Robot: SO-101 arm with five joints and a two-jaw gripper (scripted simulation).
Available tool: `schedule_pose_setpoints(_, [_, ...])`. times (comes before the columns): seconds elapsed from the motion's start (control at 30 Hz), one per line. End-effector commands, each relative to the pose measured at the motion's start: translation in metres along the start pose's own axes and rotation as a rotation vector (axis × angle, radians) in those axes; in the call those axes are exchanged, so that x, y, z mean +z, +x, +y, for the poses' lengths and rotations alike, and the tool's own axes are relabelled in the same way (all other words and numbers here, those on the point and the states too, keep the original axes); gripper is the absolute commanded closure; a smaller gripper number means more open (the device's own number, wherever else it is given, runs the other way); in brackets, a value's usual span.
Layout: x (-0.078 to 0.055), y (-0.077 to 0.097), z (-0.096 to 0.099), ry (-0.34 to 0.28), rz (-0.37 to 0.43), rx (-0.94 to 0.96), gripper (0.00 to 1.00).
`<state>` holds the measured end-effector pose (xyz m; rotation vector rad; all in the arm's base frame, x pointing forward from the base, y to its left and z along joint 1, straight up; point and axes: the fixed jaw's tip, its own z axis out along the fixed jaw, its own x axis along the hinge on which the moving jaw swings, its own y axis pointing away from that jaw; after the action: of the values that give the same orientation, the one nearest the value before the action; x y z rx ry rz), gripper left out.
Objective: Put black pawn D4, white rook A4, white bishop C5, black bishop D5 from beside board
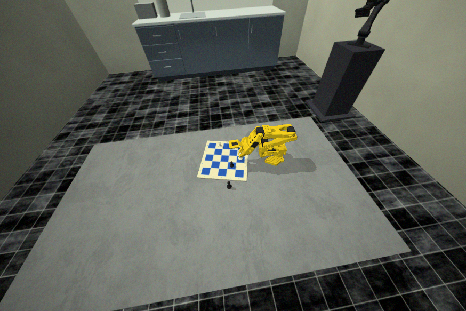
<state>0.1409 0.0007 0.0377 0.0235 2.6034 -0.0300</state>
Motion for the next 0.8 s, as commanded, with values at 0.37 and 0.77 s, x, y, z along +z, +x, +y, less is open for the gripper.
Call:
schedule_pose_setpoints(0.37, [0.0063,0.0041,0.0013,-0.005,-0.001,0.003,1.0])
schedule_pose_setpoints(0.77, [0.0088,0.0056,0.0013,-0.005,-0.001,0.003,1.0])
